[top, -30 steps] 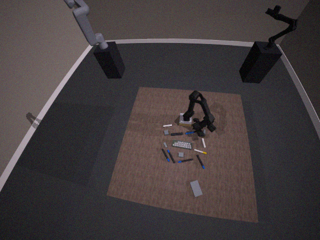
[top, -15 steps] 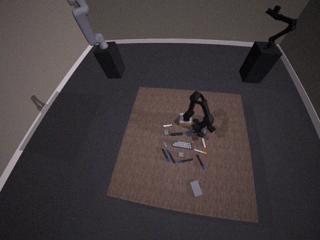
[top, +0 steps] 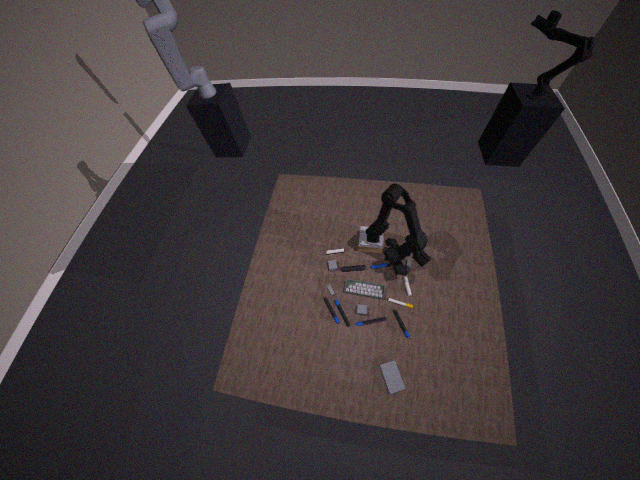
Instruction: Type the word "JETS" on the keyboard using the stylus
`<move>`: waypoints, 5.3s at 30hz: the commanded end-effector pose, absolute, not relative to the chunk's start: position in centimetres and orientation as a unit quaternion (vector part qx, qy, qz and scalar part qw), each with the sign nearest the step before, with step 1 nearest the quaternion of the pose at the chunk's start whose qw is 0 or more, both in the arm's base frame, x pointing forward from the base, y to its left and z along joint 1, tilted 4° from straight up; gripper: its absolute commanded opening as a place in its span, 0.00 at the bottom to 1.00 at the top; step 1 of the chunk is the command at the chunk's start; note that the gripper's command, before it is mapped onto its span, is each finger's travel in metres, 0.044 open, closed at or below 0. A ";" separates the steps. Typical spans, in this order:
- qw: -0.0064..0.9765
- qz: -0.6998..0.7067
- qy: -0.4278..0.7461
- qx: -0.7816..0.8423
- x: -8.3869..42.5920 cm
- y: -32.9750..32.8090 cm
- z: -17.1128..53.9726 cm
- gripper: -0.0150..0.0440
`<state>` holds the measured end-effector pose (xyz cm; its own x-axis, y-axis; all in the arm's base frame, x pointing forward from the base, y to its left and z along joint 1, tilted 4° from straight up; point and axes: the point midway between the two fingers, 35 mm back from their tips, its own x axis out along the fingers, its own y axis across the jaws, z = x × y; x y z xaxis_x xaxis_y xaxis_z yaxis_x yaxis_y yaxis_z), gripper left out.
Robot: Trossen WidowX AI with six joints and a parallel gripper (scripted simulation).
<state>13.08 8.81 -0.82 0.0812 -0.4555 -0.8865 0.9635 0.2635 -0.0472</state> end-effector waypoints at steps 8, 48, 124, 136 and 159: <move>0.672 -0.529 0.423 0.299 13.0 8.8 -1.7 0.51; 0.672 -0.529 0.424 0.297 13.2 8.7 2.3 0.25; 0.571 0.204 0.785 -0.126 15.6 6.5 0.8 0.25; 0.558 0.356 0.729 -0.172 16.3 6.1 0.9 0.25; 0.541 0.592 0.531 -0.273 17.9 5.1 1.4 0.25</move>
<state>17.62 5.29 1.29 -0.2785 0.3191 -0.9059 -0.9046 0.2298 0.3590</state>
